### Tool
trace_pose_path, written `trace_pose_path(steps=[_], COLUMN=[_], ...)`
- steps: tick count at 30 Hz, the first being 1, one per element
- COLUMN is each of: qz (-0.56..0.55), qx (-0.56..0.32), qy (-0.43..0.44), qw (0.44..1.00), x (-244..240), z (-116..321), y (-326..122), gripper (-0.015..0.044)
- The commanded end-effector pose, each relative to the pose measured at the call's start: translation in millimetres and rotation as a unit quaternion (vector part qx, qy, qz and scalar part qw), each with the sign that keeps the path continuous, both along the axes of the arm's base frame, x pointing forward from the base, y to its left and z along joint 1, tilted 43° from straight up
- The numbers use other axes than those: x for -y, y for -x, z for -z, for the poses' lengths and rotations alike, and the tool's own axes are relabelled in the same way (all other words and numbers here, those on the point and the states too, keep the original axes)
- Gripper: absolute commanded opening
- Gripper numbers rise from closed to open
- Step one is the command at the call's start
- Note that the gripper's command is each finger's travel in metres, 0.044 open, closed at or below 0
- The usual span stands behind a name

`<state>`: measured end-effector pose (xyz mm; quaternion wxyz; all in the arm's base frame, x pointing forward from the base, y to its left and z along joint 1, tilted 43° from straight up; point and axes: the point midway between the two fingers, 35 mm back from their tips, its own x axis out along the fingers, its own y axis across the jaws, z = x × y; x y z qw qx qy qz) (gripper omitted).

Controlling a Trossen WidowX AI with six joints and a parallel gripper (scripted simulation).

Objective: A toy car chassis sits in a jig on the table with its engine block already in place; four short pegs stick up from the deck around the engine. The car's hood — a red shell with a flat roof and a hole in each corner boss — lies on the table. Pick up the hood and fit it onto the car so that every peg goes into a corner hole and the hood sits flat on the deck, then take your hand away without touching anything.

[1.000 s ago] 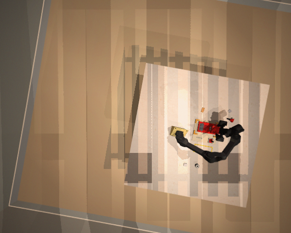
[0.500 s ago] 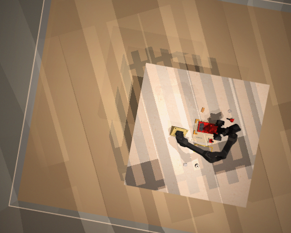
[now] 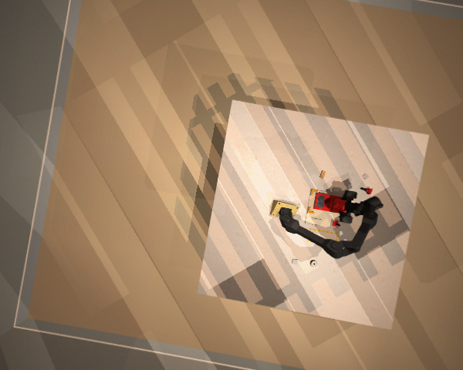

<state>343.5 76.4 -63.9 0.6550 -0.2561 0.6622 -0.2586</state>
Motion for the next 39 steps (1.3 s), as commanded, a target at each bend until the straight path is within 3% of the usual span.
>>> trace_pose_path(steps=[1,39], qz=[-0.002,-0.002], qx=[-0.002,-0.002], qy=[0.003,0.003], qw=[1.0,1.0], x=[1,11], z=[2,12], y=[0,0], gripper=[0.0,0.0])
